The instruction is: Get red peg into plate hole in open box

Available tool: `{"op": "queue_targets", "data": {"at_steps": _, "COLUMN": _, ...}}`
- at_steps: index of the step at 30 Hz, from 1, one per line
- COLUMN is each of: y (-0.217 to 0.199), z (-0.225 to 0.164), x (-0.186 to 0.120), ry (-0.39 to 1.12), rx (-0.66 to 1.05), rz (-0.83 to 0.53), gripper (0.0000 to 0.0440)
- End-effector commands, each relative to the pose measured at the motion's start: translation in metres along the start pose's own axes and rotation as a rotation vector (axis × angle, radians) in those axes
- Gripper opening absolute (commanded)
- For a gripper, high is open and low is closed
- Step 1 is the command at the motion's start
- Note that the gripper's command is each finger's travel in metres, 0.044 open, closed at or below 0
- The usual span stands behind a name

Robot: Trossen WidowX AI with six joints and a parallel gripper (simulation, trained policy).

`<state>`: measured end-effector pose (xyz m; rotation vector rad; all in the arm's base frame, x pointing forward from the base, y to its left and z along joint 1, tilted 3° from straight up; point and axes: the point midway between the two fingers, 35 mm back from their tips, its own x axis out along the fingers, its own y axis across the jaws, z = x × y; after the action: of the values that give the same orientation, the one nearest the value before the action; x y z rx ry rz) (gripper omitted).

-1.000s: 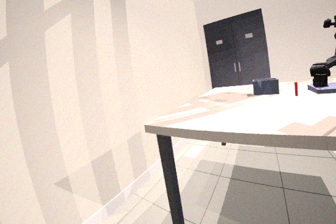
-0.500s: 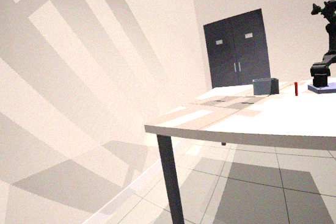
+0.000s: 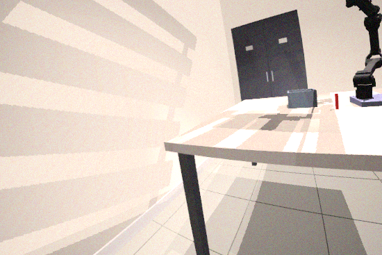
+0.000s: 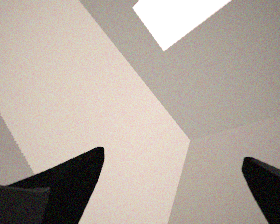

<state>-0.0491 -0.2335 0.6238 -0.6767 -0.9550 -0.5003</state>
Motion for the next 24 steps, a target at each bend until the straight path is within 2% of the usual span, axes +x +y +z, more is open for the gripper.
{"op": "queue_targets", "data": {"at_steps": 1, "y": 0.049, "z": 0.017, "x": 0.009, "ry": -0.012, "rx": 0.058, "rz": 0.128, "gripper": 0.0440}}
{"op": "queue_targets", "data": {"at_steps": 12, "y": 0.183, "z": 0.050, "x": 0.009, "ry": 0.041, "rx": 0.202, "rz": 0.474, "gripper": 0.0440}}
{"op": "queue_targets", "data": {"at_steps": 24, "y": 0.319, "z": 0.056, "x": -0.031, "ry": 0.258, "rx": 0.326, "rz": 0.809, "gripper": 0.0438}}
